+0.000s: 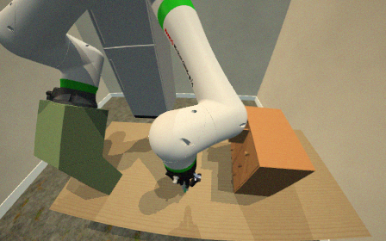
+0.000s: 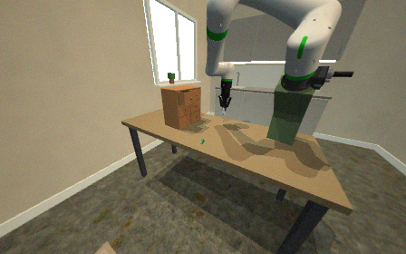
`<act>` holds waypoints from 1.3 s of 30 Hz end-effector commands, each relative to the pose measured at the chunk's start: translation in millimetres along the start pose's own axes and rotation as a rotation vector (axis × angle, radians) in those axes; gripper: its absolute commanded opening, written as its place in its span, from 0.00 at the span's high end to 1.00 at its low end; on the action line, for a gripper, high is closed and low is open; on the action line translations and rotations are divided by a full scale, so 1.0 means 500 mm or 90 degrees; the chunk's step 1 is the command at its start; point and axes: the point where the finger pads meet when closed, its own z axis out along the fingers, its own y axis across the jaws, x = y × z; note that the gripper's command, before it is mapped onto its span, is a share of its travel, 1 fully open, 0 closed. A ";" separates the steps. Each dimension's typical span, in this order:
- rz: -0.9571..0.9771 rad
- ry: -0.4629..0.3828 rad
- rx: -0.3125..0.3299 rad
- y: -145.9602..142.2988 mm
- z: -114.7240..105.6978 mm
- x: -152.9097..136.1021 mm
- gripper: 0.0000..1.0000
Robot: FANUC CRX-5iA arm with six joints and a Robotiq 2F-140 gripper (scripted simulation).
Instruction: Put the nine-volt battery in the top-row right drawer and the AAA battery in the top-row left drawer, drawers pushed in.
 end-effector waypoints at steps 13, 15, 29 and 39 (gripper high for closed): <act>-0.447 -0.005 0.004 0.026 -0.002 0.076 0.97; -0.509 -0.006 0.007 0.030 -0.002 0.094 0.97; -0.934 -0.008 0.028 0.052 -0.003 0.202 0.97; -1.217 -0.005 0.045 0.061 -0.002 0.286 0.97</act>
